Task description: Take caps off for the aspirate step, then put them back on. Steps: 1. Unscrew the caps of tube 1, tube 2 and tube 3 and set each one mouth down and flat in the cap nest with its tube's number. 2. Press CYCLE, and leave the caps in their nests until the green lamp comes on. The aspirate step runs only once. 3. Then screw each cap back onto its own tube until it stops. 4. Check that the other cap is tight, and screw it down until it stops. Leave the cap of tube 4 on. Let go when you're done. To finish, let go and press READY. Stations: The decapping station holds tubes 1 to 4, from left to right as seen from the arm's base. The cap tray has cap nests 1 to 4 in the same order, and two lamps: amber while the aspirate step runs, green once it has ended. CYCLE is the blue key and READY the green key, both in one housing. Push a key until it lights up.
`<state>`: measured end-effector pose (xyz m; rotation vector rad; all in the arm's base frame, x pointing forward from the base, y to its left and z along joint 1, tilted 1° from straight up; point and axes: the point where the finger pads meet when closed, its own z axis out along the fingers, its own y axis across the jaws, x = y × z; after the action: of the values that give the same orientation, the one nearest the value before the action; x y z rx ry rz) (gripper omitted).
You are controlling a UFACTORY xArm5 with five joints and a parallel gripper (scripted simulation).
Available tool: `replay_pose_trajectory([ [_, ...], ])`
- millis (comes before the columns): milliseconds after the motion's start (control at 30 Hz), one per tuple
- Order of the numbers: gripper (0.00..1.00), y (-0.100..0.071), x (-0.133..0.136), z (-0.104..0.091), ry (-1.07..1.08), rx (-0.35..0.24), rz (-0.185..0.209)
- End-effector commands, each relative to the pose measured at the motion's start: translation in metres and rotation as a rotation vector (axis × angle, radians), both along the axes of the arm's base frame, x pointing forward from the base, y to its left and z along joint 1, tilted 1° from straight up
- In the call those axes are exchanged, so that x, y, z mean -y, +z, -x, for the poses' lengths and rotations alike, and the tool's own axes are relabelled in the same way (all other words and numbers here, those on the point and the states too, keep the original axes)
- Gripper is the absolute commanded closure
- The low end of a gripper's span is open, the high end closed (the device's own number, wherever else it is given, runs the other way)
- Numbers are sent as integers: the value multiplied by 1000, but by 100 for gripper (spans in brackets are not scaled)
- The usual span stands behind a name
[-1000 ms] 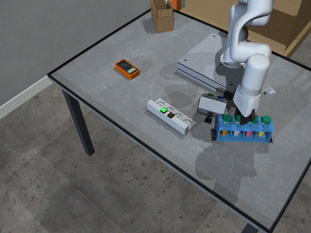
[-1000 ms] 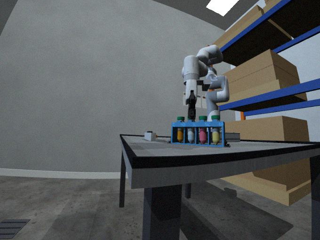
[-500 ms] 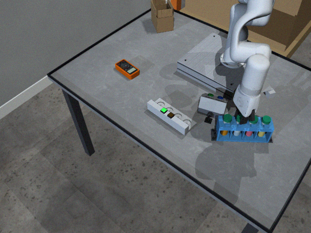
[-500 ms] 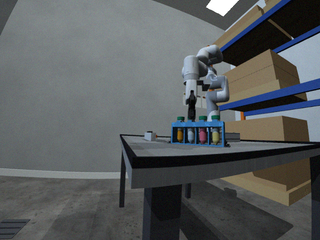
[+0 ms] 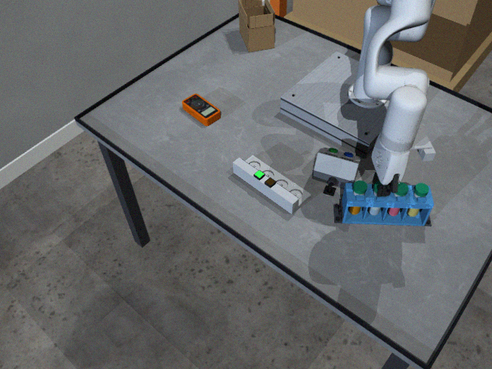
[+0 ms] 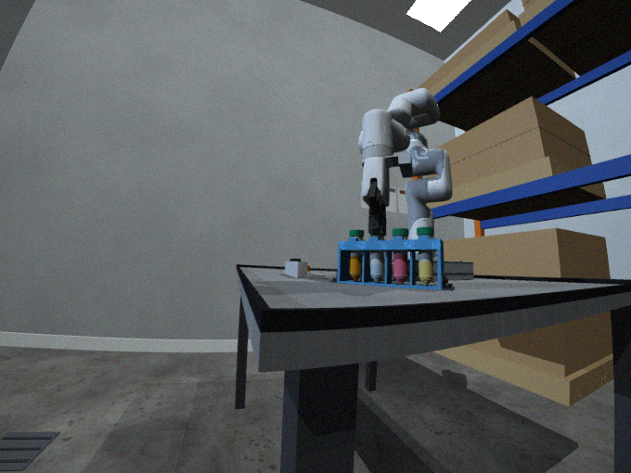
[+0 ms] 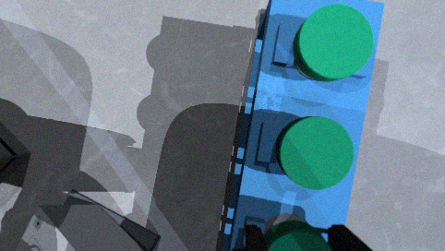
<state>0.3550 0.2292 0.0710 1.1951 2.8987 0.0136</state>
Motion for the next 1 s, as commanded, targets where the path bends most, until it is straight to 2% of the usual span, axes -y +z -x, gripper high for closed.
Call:
replay_pose_trajectory([
  [0, 100, 0, -1, -1, -206, -6, -15],
  [433, 100, 0, -1, -1, -558, -11, -17],
  [633, 100, 0, -1, -1, -558, -11, -17],
  [667, 54, 0, -1, -1, -558, -11, -17],
  [967, 54, 0, -1, -1, -558, -11, -17],
])
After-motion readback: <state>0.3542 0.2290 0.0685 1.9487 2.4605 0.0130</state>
